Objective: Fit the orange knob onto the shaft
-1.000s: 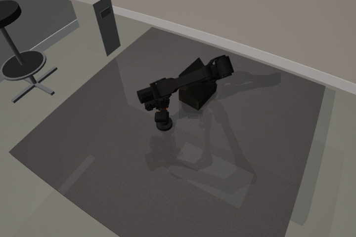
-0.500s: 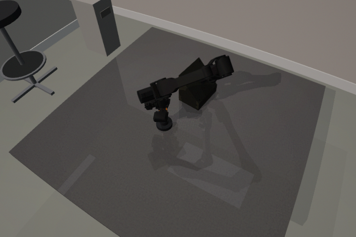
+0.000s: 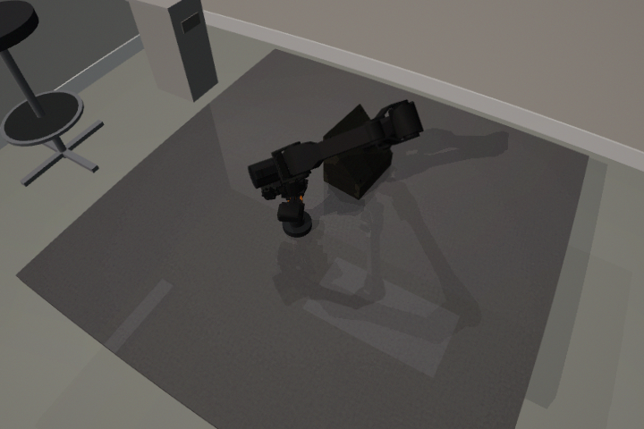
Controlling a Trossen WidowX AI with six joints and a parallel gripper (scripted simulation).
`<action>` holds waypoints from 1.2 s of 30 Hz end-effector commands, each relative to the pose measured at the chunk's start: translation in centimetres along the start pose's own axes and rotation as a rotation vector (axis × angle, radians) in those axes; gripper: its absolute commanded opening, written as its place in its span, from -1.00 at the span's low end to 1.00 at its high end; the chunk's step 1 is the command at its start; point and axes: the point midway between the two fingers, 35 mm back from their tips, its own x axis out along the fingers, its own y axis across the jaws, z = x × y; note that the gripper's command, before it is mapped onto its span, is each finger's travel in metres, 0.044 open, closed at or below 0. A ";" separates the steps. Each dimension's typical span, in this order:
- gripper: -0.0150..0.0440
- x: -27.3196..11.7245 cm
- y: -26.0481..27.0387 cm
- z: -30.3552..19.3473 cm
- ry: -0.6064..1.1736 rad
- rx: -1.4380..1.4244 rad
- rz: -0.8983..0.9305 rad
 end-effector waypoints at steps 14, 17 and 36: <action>-0.49 0.1 0.0 0.1 0.000 -0.011 0.002; -0.49 0.1 0.0 0.1 0.000 -0.011 0.002; -0.49 0.8 -0.1 0.1 0.000 0.050 0.002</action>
